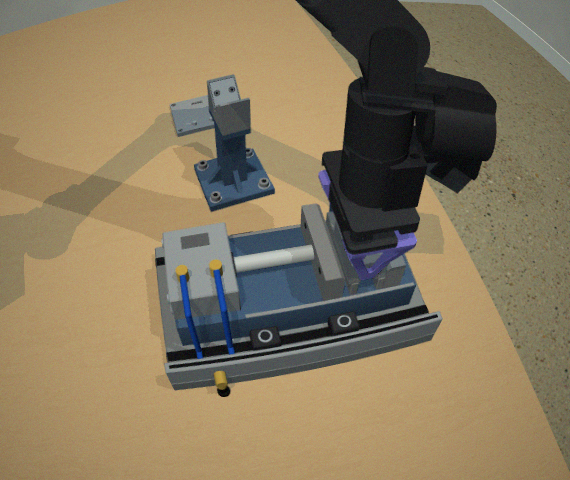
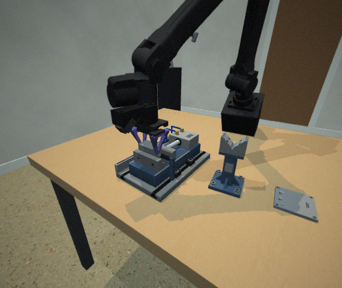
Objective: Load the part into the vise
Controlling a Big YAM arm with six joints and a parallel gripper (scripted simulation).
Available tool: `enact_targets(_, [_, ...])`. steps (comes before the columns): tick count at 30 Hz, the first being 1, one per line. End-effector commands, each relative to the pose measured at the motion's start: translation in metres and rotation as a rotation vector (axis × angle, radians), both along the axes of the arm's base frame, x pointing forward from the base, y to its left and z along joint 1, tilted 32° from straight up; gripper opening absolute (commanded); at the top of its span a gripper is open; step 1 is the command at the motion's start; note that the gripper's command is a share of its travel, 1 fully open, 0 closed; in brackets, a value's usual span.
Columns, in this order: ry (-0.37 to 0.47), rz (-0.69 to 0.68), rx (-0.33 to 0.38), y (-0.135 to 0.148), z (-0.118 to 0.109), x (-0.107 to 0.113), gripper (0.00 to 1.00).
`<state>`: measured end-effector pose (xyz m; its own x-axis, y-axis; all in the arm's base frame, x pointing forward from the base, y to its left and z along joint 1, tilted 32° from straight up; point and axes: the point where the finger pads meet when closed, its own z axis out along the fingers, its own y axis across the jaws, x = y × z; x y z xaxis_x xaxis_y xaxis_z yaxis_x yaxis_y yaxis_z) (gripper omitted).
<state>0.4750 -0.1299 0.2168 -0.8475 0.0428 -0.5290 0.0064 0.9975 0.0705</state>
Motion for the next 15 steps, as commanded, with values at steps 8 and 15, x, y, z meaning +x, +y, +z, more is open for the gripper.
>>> enact_targets(8, [-0.029,0.010,-0.009,0.0037,0.0164,0.0144,0.00])
enact_targets(15, [-0.029,0.010,-0.010,0.0037,0.0181,0.0147,0.00])
